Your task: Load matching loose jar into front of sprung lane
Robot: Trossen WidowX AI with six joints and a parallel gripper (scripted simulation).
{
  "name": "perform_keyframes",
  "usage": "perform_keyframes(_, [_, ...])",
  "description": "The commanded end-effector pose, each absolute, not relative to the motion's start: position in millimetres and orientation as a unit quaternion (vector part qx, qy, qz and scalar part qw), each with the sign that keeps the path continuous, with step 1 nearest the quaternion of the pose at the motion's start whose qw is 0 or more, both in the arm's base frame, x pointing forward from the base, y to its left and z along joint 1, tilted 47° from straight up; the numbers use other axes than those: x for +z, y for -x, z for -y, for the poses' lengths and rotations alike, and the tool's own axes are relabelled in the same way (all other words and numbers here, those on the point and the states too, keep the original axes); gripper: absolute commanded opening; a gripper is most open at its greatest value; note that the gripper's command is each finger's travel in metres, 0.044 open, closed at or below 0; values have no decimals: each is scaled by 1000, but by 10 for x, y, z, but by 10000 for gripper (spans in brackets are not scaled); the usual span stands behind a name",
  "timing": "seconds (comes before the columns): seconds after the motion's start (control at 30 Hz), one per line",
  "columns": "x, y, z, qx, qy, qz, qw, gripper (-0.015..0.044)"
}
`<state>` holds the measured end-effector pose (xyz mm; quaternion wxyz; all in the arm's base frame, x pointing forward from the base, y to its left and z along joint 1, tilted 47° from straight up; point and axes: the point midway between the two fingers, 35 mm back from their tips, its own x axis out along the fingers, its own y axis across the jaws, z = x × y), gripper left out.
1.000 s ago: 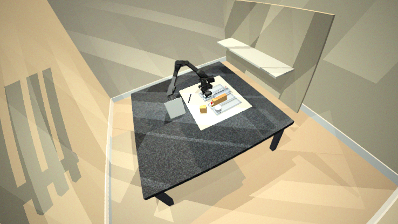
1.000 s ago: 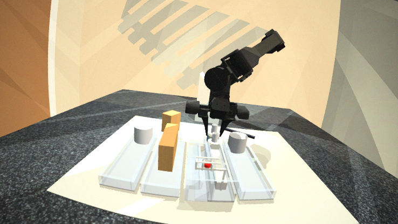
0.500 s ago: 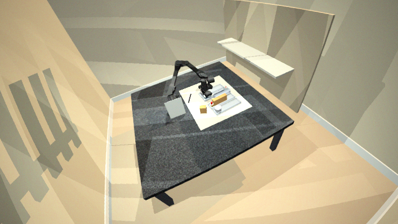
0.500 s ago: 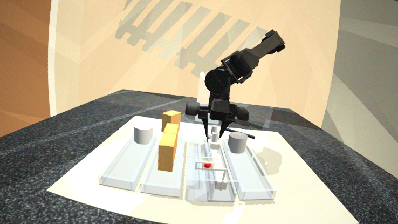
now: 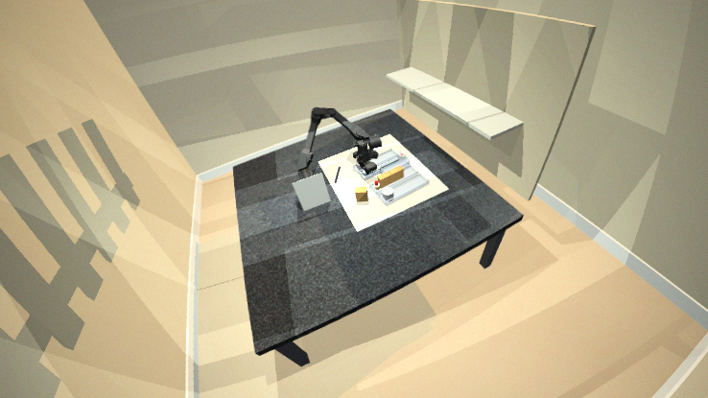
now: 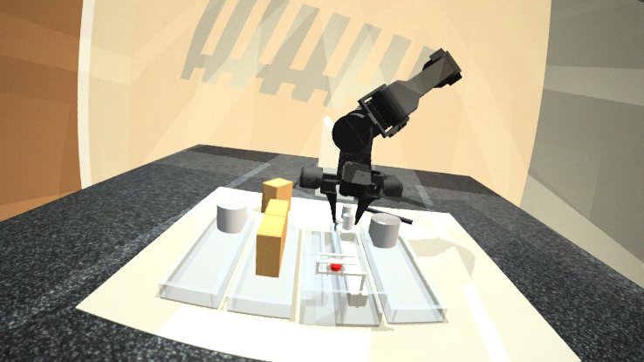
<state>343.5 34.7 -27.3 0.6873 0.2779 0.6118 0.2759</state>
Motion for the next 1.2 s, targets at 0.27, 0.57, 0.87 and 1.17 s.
perform_keyframes(0.27, [-277, -3466, -380, 279, -281, -606, 690, 0])
perform_keyframes(0.57, [-287, -3455, -393, 279, -281, -606, 690, 0])
perform_keyframes(0.87, [-289, -3440, -393, 279, -281, -606, 690, 0])
perform_keyframes(1.17, [-291, -3425, -394, 279, -281, -606, 690, 0])
